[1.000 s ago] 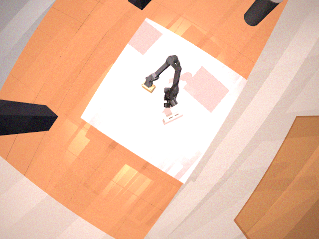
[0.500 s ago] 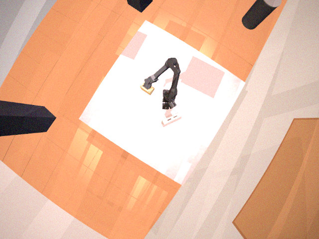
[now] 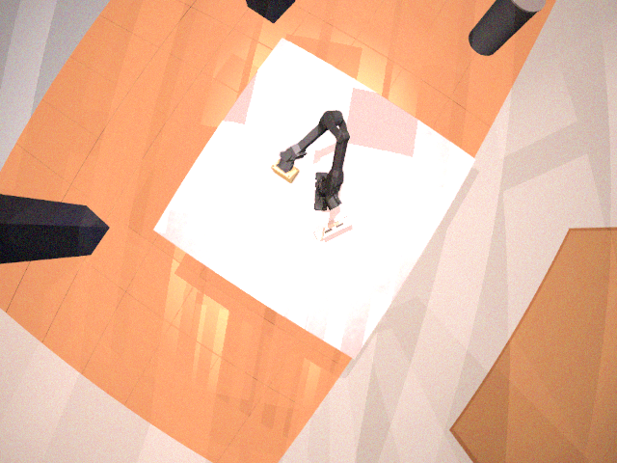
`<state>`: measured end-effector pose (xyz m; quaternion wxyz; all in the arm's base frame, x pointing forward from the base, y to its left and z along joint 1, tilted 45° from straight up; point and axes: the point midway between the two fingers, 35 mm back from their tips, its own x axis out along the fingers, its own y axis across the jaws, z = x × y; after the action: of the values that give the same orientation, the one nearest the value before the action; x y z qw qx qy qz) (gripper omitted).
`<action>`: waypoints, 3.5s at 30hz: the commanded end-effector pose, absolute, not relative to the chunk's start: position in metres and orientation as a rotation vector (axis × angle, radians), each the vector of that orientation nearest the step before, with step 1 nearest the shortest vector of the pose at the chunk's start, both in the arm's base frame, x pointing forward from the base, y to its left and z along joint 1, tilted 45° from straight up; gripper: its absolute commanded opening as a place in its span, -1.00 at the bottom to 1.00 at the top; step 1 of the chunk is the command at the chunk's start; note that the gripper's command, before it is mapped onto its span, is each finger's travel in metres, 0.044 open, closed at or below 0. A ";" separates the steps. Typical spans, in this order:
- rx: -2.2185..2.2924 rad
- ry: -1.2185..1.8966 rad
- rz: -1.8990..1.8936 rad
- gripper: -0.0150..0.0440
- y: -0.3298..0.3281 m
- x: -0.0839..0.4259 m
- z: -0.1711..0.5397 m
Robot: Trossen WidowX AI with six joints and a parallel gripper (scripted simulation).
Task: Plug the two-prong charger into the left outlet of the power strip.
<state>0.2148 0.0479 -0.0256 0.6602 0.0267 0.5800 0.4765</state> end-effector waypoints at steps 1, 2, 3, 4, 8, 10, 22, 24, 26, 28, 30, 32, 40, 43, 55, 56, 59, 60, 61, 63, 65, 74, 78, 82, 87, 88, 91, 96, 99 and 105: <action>0.050 1.308 1.073 -0.49 0.036 0.218 -0.016; 0.051 1.308 1.073 -0.49 0.033 0.218 -0.013; 0.052 1.309 1.073 -0.49 0.030 0.218 -0.010; 0.053 1.309 1.073 -0.49 0.027 0.219 -0.007; 0.057 1.309 1.074 -0.49 0.015 0.218 0.006; 0.058 1.309 1.075 -0.49 0.013 0.218 0.008; 0.158 1.372 0.996 -0.49 0.016 0.227 0.004; 0.180 1.385 0.979 -0.49 0.016 0.228 0.003; 0.201 1.398 0.962 -0.49 0.017 0.230 0.002; 0.223 1.411 0.945 -0.49 0.017 0.232 0.001; 0.244 1.424 0.928 -0.49 0.018 0.233 0.000; 0.265 1.436 0.911 -0.49 0.018 0.235 -0.001; 0.351 1.485 0.840 -0.49 0.021 0.242 -0.005; 0.383 1.503 0.813 -0.49 0.021 0.244 -0.006; 0.510 1.571 0.703 -0.49 0.025 0.254 -0.013; 0.521 1.577 0.694 -0.49 0.026 0.255 -0.013; 0.553 1.593 0.665 -0.49 0.027 0.257 -0.015; 0.563 1.599 0.656 -0.49 0.027 0.258 -0.015; 0.574 1.604 0.646 -0.49 0.028 0.259 -0.016; 0.595 1.615 0.627 -0.49 0.028 0.261 -0.017; 0.616 1.625 0.608 -0.49 0.029 0.262 -0.018; 0.711 1.671 0.520 -0.49 0.033 0.269 -0.024; 0.753 1.690 0.480 -0.49 0.034 0.272 -0.026; 0.794 1.709 0.439 -0.49 0.036 0.275 -0.028; 0.846 1.733 0.388 -0.49 0.038 0.279 -0.032; 0.846 1.733 0.387 -0.49 0.038 0.279 -0.032; 0.848 1.733 0.386 -0.49 0.038 0.280 -0.032; 0.854 1.736 0.379 -0.49 0.036 0.285 -0.034; 0.858 1.737 0.375 -0.49 0.036 0.288 -0.035; 0.865 1.740 0.368 -0.49 0.034 0.294 -0.037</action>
<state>0.2892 0.0348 -0.0371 0.5511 0.3602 0.7360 0.1578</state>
